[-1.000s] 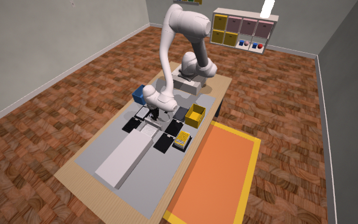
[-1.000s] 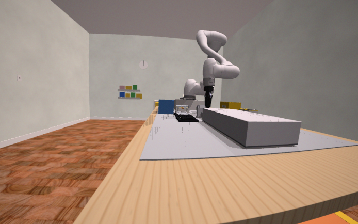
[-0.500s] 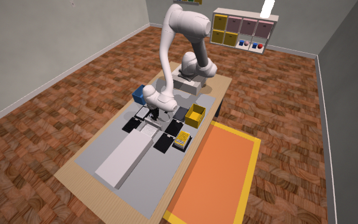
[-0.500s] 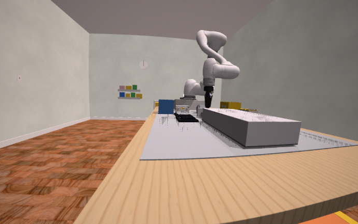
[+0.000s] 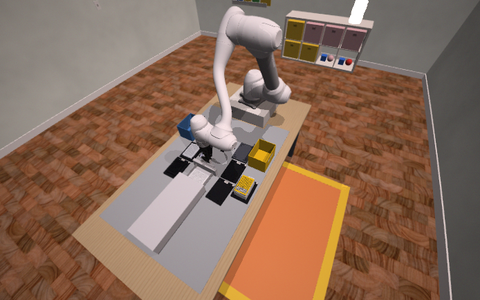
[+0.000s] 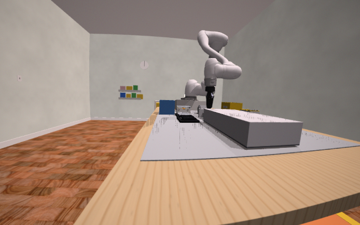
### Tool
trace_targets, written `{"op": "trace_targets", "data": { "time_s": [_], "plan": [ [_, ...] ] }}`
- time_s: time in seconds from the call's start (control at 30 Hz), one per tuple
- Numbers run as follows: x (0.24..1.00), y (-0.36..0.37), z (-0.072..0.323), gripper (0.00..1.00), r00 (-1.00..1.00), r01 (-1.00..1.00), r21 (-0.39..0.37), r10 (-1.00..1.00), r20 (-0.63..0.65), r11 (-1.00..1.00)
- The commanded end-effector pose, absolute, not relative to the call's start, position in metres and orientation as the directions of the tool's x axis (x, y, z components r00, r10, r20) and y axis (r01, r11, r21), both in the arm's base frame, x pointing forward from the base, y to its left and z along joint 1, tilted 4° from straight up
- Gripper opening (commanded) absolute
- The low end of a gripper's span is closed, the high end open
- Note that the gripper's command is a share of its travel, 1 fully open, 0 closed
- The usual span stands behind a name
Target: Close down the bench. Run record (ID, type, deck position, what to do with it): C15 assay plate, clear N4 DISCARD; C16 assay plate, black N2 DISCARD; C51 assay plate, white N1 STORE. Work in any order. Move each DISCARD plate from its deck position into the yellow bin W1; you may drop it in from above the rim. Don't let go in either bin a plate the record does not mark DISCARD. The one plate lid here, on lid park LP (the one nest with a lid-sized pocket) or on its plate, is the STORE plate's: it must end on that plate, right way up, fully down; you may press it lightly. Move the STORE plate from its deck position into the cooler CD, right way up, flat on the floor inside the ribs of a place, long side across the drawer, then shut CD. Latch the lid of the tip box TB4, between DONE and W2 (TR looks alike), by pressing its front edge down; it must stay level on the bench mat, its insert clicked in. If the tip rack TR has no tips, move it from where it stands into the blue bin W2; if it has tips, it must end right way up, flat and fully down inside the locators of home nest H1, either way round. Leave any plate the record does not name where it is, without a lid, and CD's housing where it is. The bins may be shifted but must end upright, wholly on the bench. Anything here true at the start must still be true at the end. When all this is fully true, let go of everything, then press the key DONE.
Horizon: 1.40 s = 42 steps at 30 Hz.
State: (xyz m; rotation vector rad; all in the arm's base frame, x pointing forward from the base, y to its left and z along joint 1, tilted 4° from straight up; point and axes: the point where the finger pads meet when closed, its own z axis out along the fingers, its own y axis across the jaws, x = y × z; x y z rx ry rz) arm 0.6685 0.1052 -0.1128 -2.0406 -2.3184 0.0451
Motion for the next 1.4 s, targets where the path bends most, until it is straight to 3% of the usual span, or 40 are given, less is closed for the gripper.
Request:
{"op": "trace_targets", "data": {
  "time_s": [0.0, 1.37],
  "plan": [
    [0.675, 0.108, -0.113, 0.0, -0.127, 0.99, -0.058, 0.992, 0.02, 0.128],
    [0.699, 0.111, -0.115, 0.0, -0.127, 0.99, -0.058, 0.992, 0.02, 0.128]
  ]
}}
